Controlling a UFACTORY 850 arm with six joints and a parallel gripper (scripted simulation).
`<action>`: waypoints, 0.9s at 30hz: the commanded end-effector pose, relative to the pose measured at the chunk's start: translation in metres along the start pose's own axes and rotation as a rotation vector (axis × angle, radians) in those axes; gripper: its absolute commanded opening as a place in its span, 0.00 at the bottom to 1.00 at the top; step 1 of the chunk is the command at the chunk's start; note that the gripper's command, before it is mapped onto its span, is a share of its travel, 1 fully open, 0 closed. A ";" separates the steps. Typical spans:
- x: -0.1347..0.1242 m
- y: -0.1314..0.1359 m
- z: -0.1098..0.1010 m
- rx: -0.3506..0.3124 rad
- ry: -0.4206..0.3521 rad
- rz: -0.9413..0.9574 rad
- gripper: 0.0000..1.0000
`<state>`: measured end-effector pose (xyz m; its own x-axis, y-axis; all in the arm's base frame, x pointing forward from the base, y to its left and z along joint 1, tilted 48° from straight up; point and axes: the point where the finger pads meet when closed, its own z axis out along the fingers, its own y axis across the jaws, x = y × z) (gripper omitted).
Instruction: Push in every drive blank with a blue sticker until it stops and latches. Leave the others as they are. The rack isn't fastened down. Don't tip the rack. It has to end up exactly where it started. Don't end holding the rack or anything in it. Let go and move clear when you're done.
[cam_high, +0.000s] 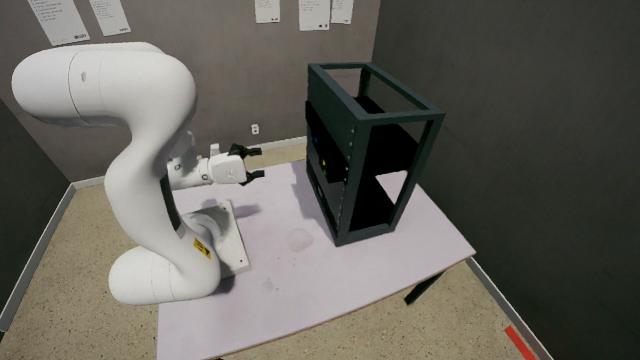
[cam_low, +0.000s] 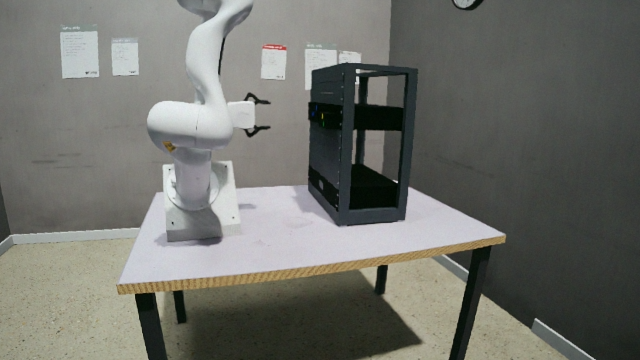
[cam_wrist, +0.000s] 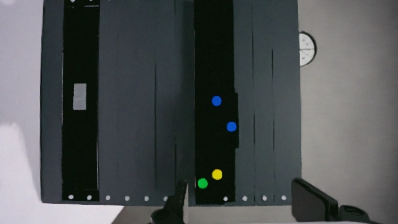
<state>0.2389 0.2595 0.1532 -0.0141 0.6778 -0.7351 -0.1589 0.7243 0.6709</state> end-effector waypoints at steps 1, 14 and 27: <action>0.000 0.001 0.000 -0.001 0.000 0.001 1.00; 0.000 0.001 0.001 -0.001 0.000 0.001 1.00; 0.000 0.010 0.028 -0.001 0.000 0.001 1.00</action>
<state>0.2544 0.2653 0.1588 -0.0135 0.6778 -0.7351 -0.1590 0.7244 0.6708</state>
